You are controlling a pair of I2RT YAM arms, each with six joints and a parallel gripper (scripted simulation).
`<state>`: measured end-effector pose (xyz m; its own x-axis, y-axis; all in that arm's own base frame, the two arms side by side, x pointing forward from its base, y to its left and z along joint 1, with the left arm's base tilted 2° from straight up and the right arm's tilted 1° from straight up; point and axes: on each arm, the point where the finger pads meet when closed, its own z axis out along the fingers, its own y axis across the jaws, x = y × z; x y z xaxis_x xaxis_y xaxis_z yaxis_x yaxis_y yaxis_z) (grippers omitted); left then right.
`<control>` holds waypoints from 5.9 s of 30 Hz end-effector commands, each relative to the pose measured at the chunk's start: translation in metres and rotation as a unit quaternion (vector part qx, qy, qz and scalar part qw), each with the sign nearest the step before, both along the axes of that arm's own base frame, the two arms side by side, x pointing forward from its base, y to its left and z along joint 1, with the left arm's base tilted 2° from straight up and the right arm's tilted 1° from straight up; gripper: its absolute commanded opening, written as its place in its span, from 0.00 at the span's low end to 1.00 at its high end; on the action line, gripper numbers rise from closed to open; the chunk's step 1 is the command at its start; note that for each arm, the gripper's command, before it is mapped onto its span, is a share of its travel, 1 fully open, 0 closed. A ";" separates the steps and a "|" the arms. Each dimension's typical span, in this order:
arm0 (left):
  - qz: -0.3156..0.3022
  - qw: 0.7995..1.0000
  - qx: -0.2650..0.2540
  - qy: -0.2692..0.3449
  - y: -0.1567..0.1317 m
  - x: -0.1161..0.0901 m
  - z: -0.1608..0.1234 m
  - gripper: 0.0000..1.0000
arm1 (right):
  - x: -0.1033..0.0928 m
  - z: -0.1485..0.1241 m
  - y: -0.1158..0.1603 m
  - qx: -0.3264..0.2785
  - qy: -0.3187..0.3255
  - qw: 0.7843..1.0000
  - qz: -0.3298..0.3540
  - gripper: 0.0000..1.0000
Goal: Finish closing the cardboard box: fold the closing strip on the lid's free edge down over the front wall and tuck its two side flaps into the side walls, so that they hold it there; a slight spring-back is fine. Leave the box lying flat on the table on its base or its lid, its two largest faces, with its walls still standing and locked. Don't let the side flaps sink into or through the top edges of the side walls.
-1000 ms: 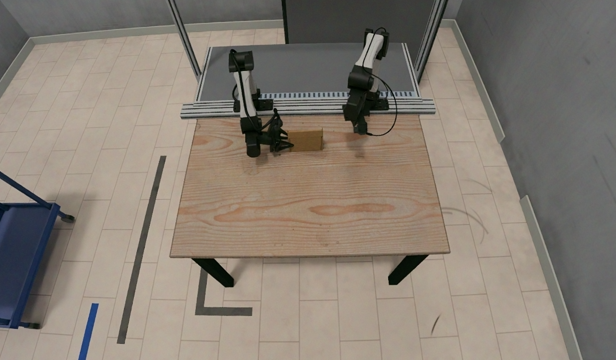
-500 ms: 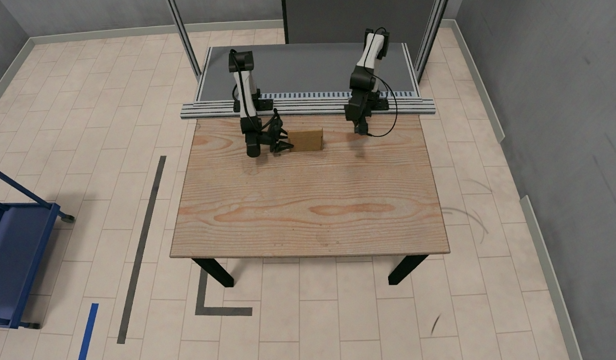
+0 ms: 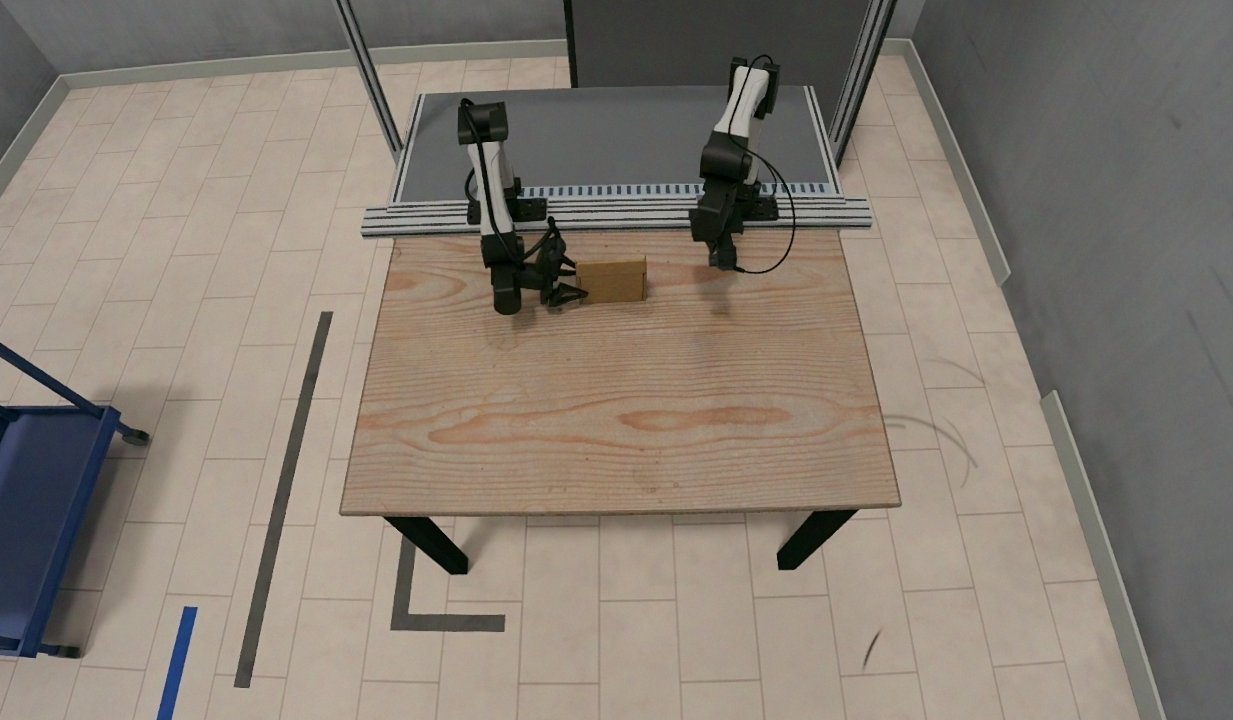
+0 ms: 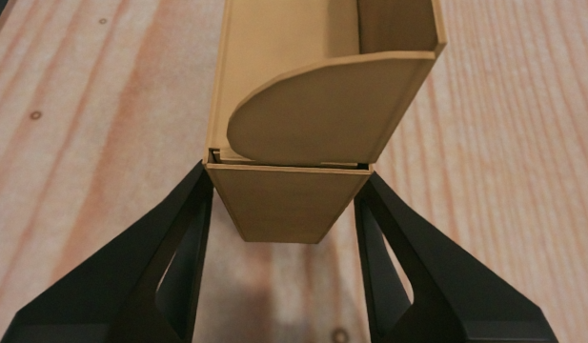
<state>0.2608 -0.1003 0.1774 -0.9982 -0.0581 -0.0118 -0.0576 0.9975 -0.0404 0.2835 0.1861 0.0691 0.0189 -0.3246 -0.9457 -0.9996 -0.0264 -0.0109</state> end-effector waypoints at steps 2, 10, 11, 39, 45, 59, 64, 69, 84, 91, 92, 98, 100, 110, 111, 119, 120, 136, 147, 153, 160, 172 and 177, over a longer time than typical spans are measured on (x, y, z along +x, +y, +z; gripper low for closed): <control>-0.003 1.000 -0.002 -0.005 0.000 0.001 0.003 0.01 | 0.002 0.002 -0.002 0.000 -0.005 1.000 -0.003 0.66; -0.003 1.000 -0.002 -0.005 0.000 0.001 0.003 0.01 | 0.002 0.002 -0.002 0.000 -0.005 1.000 -0.003 0.72; -0.003 1.000 -0.002 -0.005 0.000 0.001 0.003 0.01 | 0.002 0.002 -0.002 0.000 -0.005 1.000 -0.003 0.73; -0.003 1.000 -0.002 -0.005 0.000 0.001 0.003 0.01 | 0.006 0.006 -0.017 0.002 0.003 1.000 -0.005 0.80; -0.003 1.000 -0.002 -0.005 0.000 0.001 0.003 0.01 | 0.006 0.007 -0.023 0.002 0.002 1.000 -0.005 0.80; -0.003 1.000 -0.002 -0.005 0.000 0.001 0.003 0.01 | 0.006 0.010 -0.035 -0.002 0.002 1.000 -0.005 0.80; -0.003 1.000 -0.002 -0.005 0.000 0.001 0.003 0.01 | 0.006 0.011 -0.038 -0.004 0.002 1.000 -0.005 0.80; -0.003 1.000 -0.002 -0.005 0.000 0.001 0.003 0.01 | 0.005 0.013 -0.042 -0.004 0.002 1.000 -0.004 0.80; -0.003 1.000 -0.002 -0.005 0.000 0.001 0.003 0.01 | 0.005 0.017 -0.055 -0.004 0.003 1.000 -0.004 0.80; -0.003 1.000 -0.002 -0.005 0.000 0.001 0.003 0.01 | 0.005 0.019 -0.061 -0.003 0.003 1.000 -0.004 0.80; -0.003 1.000 -0.002 -0.005 0.000 0.001 0.003 0.01 | 0.005 0.020 -0.062 -0.003 0.003 1.000 -0.004 0.80; -0.003 1.000 -0.002 -0.005 0.000 0.001 0.003 0.01 | 0.005 0.021 -0.066 -0.003 0.003 1.000 -0.004 0.80; -0.003 1.000 -0.002 -0.005 0.000 0.001 0.003 0.01 | 0.004 0.021 -0.068 -0.003 0.004 1.000 -0.004 0.80; -0.003 1.000 -0.002 -0.005 0.000 0.001 0.003 0.01 | 0.004 0.024 -0.078 -0.003 0.008 1.000 -0.005 0.80; -0.003 1.000 -0.002 -0.005 0.000 0.001 0.003 0.01 | 0.004 0.024 -0.079 -0.002 0.008 1.000 -0.005 0.80; -0.003 1.000 -0.002 -0.005 0.000 0.001 0.003 0.01 | 0.005 0.027 -0.085 -0.002 0.007 1.000 -0.004 0.80; -0.003 1.000 -0.002 -0.005 0.000 0.001 0.003 0.01 | 0.005 0.027 -0.085 -0.002 0.007 1.000 -0.004 0.80; -0.003 1.000 -0.002 -0.005 0.000 0.001 0.003 0.01 | 0.003 0.062 -0.098 -0.002 0.007 1.000 -0.005 0.80; -0.003 1.000 -0.002 -0.005 0.000 0.001 0.003 0.01 | 0.000 0.099 -0.104 -0.001 -0.002 1.000 -0.003 0.80; -0.003 1.000 -0.002 -0.005 0.000 0.001 0.003 0.01 | -0.001 0.112 -0.107 -0.001 -0.002 1.000 -0.003 0.80; -0.003 1.000 -0.002 -0.005 0.000 0.001 0.003 0.01 | -0.001 0.114 -0.107 -0.001 -0.002 1.000 -0.003 0.80; -0.003 1.000 -0.002 -0.005 0.000 0.001 0.003 0.01 | -0.001 0.114 -0.107 -0.001 -0.002 1.000 -0.003 0.80; -0.003 1.000 -0.002 -0.005 0.000 0.001 0.003 0.01 | -0.001 0.114 -0.107 -0.001 -0.002 1.000 -0.003 0.80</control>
<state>0.2608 -0.1003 0.1774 -0.9983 -0.0579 -0.0118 -0.0574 0.9975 -0.0404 0.2816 0.0832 0.1755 -0.0436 -0.3701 -0.9280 -0.9979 0.0608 0.0226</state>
